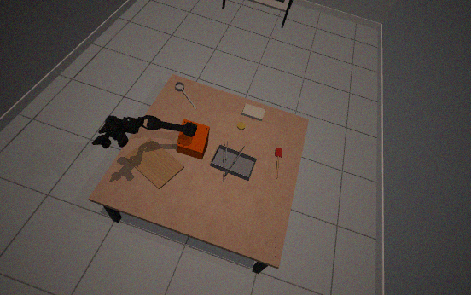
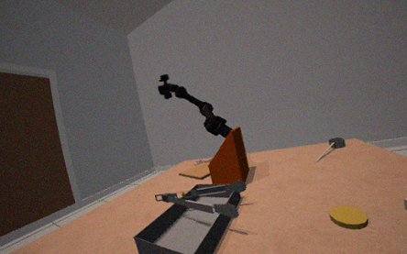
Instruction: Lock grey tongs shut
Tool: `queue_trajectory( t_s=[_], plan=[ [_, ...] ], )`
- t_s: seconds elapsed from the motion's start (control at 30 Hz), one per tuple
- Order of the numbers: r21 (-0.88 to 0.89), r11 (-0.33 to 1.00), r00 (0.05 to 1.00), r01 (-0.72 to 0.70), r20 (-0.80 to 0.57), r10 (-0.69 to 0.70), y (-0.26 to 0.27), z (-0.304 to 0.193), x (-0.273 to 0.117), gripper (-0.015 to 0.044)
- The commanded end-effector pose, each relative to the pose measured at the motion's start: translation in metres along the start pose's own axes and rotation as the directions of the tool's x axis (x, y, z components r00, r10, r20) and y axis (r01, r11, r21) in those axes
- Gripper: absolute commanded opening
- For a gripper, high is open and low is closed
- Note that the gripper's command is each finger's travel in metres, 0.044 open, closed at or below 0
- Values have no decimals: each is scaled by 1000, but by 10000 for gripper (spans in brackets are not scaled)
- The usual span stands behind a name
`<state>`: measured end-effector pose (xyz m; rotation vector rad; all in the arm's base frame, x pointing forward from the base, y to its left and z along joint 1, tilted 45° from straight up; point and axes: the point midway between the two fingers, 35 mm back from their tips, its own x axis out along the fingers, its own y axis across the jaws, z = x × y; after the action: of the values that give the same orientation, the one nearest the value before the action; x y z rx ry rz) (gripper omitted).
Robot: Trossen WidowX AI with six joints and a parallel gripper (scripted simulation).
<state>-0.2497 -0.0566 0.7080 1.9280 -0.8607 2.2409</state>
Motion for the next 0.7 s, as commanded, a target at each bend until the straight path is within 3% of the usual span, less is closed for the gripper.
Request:
queue_trajectory(
  t_s=[0.0,0.23,0.67],
  plan=[
    [0,1000,1000,0,0,0,0,0,0,426],
    [-71,996,994,51,100,-44,-25,44,1,440],
    [-285,907,878,310,452,-159,-101,204,-31,440]
  ],
)
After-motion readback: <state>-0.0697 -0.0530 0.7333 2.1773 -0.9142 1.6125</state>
